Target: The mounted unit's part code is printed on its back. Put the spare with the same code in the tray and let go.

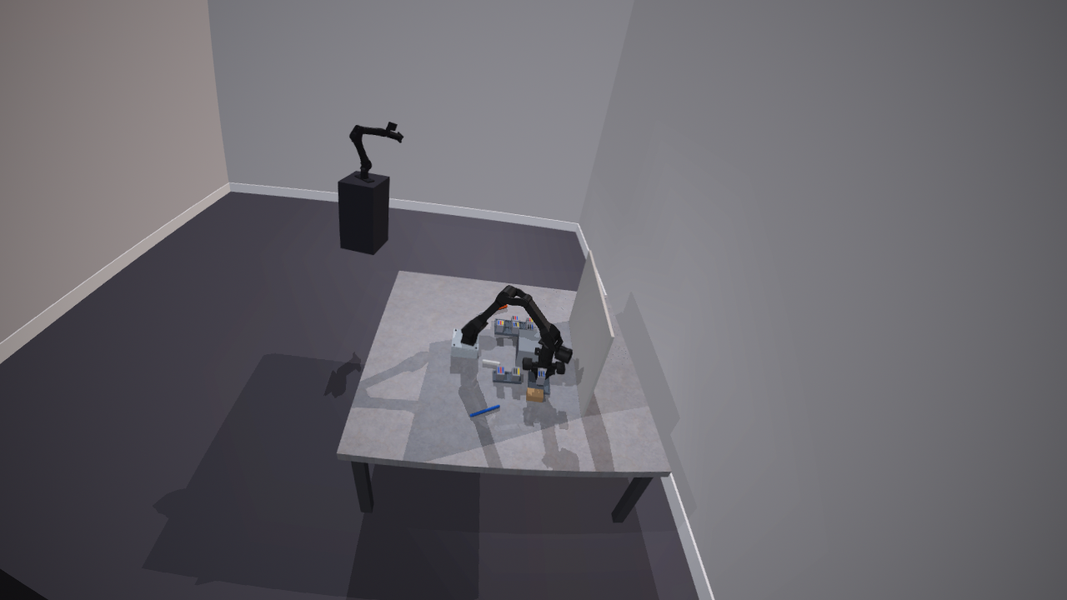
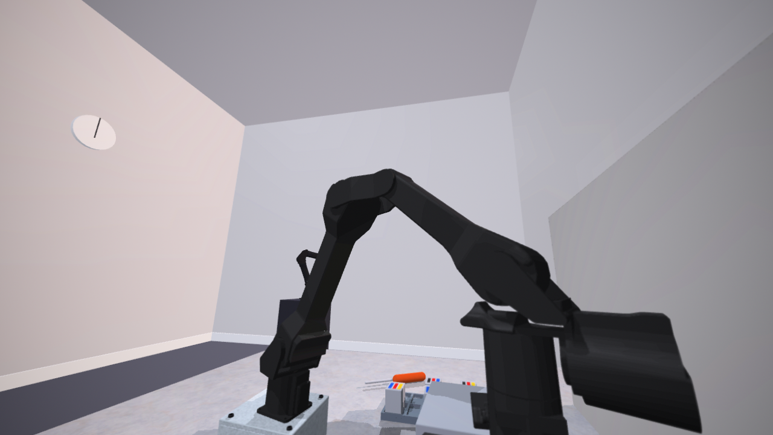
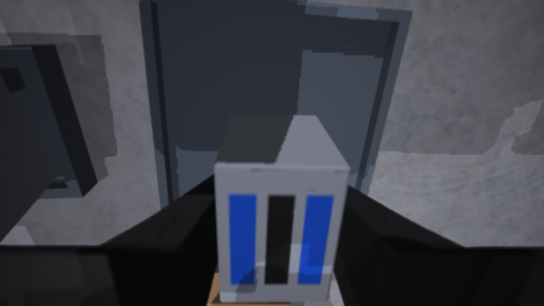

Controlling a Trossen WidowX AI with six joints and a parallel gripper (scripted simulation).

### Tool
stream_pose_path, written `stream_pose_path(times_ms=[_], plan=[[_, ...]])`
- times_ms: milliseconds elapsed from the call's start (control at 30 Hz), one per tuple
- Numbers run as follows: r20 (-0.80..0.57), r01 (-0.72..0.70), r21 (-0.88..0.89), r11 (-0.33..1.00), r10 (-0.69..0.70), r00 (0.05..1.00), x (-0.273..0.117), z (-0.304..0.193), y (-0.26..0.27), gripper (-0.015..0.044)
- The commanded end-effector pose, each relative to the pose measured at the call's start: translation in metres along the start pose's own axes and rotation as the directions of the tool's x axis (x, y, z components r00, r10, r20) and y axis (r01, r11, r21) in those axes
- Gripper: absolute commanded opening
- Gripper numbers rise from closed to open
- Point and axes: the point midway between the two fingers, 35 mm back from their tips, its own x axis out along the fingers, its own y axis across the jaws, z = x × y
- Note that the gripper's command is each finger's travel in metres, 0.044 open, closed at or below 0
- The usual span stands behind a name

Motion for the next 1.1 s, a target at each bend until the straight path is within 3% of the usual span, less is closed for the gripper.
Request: stream_pose_path(times_ms=[0,67,633,700,900,1067], plan=[[0.004,0.000,-0.003,1.000,0.000,1.000,0.004,0.001,0.001,0.0000],[0.004,0.000,-0.003,1.000,0.000,1.000,0.005,0.001,0.001,0.0000],[0.000,0.000,0.000,1.000,0.000,1.000,0.002,0.000,0.001,0.0440],[0.001,0.000,0.000,1.000,0.000,1.000,-0.009,0.000,-0.001,0.0440],[0.004,0.001,-0.003,1.000,0.000,1.000,-0.102,0.000,0.001,0.0440],[0.004,0.000,-0.003,1.000,0.000,1.000,-0.105,0.001,0.001,0.0440]])
